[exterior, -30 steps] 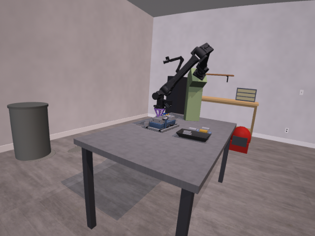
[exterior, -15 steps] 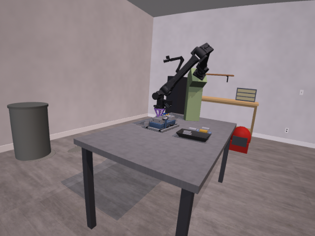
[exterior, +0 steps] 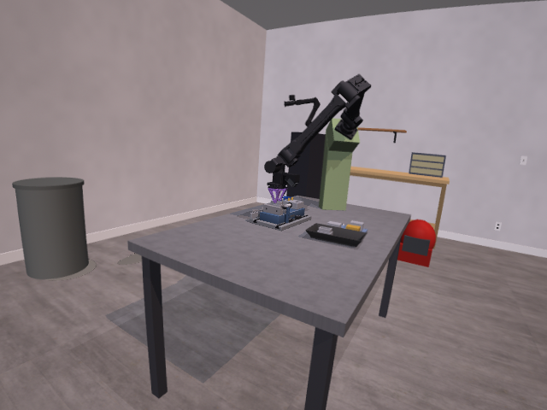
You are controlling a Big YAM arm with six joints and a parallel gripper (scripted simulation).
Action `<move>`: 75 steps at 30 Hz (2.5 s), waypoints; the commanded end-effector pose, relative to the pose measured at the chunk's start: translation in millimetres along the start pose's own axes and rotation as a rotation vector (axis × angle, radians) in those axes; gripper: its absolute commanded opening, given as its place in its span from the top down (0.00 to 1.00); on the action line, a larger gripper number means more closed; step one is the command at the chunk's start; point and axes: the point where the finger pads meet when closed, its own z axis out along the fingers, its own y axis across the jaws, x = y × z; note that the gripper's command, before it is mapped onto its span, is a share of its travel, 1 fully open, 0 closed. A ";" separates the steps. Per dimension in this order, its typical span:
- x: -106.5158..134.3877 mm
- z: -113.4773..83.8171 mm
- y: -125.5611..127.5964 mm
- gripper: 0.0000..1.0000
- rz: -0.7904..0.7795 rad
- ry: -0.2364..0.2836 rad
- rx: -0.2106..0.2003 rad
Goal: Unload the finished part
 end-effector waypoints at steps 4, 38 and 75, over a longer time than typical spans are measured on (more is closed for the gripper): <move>6.2 -30.3 -15.0 1.00 -0.004 0.015 0.032; 4.9 -63.6 -17.5 1.00 -0.005 0.016 0.037; -380.2 -63.2 -34.5 1.00 -0.134 -0.026 0.048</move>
